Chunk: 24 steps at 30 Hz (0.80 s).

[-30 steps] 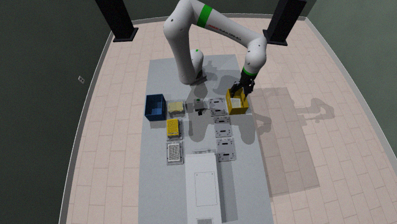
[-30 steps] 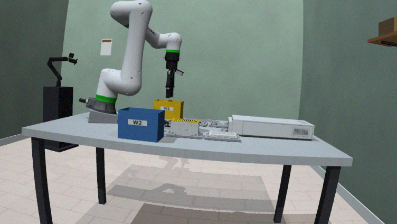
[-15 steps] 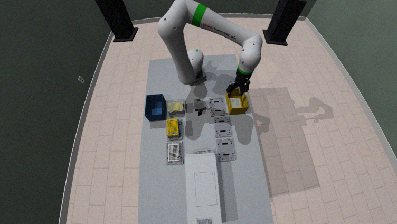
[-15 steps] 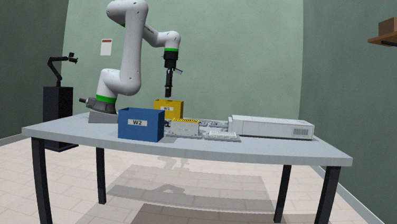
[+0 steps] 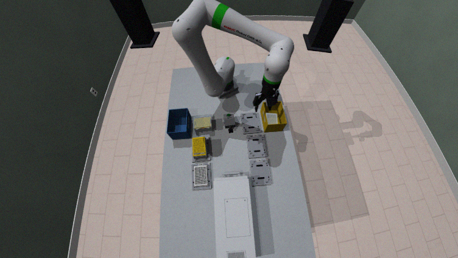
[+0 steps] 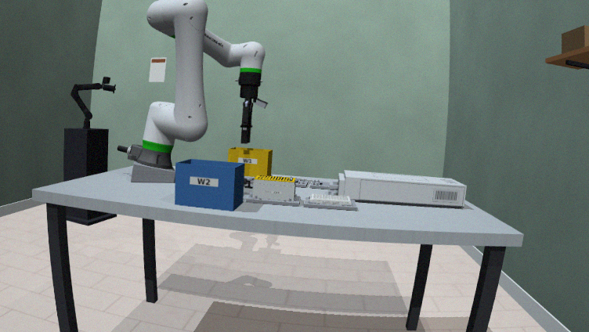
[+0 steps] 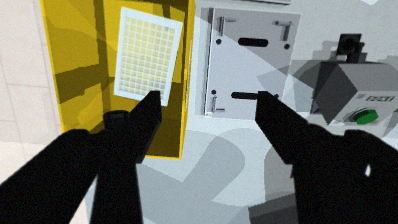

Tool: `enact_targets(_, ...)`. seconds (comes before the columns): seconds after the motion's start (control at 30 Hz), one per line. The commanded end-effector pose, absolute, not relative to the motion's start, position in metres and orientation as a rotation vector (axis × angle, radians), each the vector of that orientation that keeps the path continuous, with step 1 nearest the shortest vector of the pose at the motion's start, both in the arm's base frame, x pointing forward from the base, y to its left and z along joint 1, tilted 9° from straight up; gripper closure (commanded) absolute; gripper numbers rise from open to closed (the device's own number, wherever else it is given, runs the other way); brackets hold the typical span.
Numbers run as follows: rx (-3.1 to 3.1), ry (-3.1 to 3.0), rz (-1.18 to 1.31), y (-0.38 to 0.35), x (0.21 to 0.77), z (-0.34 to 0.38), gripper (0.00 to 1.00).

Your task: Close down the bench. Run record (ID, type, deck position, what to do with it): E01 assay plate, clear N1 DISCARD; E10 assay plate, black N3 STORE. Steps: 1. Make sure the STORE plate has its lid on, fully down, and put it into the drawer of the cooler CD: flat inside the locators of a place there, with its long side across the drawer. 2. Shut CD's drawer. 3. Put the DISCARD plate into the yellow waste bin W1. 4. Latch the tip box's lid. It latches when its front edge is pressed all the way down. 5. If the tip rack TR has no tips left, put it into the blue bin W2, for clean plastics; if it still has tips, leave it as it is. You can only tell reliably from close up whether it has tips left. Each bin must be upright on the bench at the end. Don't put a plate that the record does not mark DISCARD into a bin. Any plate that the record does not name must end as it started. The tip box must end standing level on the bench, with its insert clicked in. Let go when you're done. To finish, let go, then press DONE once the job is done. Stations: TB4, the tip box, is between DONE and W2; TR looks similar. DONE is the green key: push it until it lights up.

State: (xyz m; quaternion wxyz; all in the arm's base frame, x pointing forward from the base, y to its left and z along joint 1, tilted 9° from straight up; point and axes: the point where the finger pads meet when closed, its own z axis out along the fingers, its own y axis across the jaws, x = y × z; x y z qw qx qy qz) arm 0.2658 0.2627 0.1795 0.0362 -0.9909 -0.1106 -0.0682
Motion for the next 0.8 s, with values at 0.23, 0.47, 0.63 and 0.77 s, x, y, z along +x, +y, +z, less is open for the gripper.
enact_targets(0.23,-3.042,-0.34,-0.211,0.227,0.267,0.182,0.9)
enact_targets(0.47,-3.042,-0.34,-0.211,0.199,0.267,0.184,0.9)
enact_targets(0.63,-3.042,-0.34,-0.211,0.187,0.267,0.184,0.9)
enact_targets(0.77,-3.042,-0.34,-0.211,0.172,0.267,0.185,0.9)
